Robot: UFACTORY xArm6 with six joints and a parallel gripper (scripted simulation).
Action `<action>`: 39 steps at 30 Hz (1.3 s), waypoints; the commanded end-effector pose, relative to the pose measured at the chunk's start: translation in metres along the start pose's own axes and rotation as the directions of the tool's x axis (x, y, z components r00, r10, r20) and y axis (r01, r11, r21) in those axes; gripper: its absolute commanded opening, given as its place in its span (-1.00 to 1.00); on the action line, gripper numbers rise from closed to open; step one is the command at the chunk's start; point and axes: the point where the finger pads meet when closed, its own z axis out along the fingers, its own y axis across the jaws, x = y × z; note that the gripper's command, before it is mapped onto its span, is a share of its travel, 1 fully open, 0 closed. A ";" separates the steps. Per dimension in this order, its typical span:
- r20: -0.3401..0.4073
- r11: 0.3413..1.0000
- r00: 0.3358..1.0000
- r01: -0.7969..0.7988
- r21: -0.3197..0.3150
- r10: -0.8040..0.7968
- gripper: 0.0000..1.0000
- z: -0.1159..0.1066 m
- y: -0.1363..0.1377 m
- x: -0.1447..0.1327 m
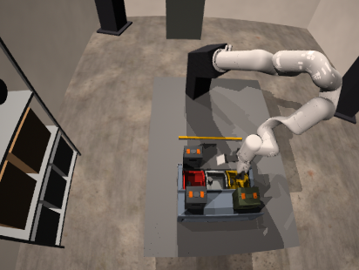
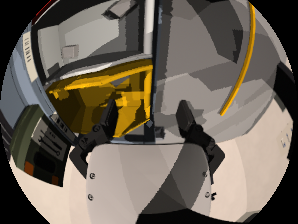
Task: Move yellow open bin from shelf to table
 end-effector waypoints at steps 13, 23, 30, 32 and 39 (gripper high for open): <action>0.000 1.000 1.000 0.000 0.002 0.000 1.00 0.009 -0.001 0.000; 0.000 1.000 1.000 0.000 0.002 0.000 1.00 0.013 -0.001 0.000; 0.000 1.000 1.000 0.000 0.002 0.000 1.00 0.019 -0.001 0.000; 0.000 1.000 1.000 0.000 0.002 0.000 1.00 0.019 -0.001 0.000; 0.000 1.000 1.000 0.000 0.002 0.000 1.00 0.020 -0.001 0.000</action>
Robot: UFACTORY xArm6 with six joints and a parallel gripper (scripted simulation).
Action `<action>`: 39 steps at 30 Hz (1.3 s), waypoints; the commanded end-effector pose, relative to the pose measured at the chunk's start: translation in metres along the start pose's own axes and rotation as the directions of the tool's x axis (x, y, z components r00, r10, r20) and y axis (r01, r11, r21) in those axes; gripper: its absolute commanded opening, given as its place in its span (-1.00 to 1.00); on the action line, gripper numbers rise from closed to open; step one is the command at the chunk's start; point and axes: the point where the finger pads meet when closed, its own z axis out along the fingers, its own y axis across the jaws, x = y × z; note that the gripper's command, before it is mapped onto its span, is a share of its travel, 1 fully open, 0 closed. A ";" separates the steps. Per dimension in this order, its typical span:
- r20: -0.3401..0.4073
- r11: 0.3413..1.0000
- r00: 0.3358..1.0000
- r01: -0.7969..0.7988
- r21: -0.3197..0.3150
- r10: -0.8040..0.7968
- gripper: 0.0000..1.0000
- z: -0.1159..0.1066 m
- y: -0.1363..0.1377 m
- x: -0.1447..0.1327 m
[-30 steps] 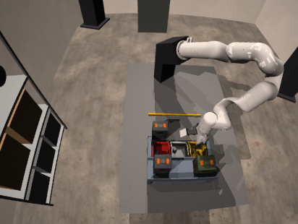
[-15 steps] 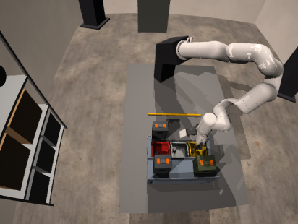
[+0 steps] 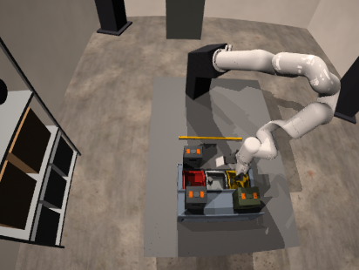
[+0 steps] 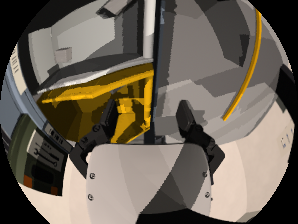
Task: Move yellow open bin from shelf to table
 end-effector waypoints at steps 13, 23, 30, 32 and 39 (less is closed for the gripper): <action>0.000 1.000 1.000 0.000 0.002 0.000 1.00 0.005 -0.001 0.000; 0.000 1.000 1.000 0.000 0.002 0.000 1.00 0.004 -0.001 0.000; 0.000 1.000 1.000 0.000 0.002 0.000 1.00 0.004 -0.001 0.000; 0.000 1.000 1.000 0.000 0.002 0.000 1.00 0.004 -0.001 0.000; 0.000 1.000 1.000 0.000 0.002 0.000 1.00 0.004 -0.001 0.000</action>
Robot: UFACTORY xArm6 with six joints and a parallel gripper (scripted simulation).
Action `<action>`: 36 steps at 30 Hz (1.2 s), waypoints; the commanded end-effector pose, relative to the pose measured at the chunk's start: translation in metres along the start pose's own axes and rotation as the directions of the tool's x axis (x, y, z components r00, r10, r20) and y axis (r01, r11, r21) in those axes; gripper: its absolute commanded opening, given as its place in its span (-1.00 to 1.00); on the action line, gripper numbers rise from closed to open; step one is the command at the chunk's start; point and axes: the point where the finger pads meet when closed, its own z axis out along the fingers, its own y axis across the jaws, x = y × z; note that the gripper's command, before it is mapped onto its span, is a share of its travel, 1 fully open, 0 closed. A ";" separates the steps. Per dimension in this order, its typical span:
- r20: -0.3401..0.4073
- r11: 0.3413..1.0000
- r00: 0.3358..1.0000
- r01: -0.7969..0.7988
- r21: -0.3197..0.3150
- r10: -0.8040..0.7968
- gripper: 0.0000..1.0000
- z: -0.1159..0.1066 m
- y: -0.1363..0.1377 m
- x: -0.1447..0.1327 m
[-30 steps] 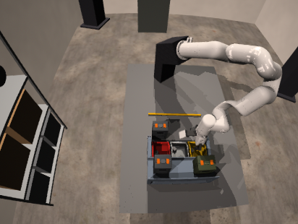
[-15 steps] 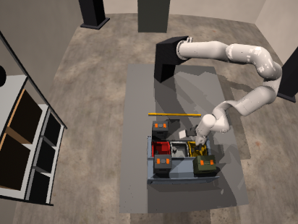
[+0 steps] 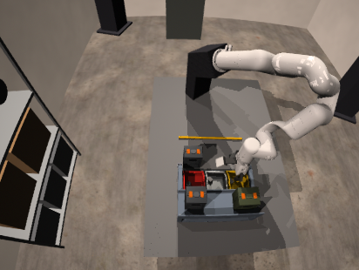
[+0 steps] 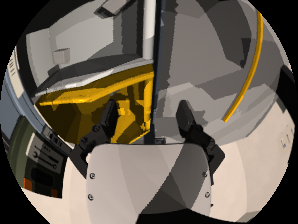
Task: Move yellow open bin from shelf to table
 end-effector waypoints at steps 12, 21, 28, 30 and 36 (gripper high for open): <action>0.000 1.000 1.000 0.000 0.002 0.000 -1.00 -0.001 -0.001 0.000; 0.000 1.000 1.000 0.000 0.002 0.000 -1.00 -0.001 -0.001 0.000; 0.000 1.000 1.000 0.000 0.002 0.000 -1.00 -0.001 -0.001 0.000; 0.000 1.000 1.000 0.000 0.002 0.000 -1.00 -0.001 -0.001 0.000; 0.000 1.000 1.000 0.000 0.002 0.000 -1.00 -0.001 -0.001 0.000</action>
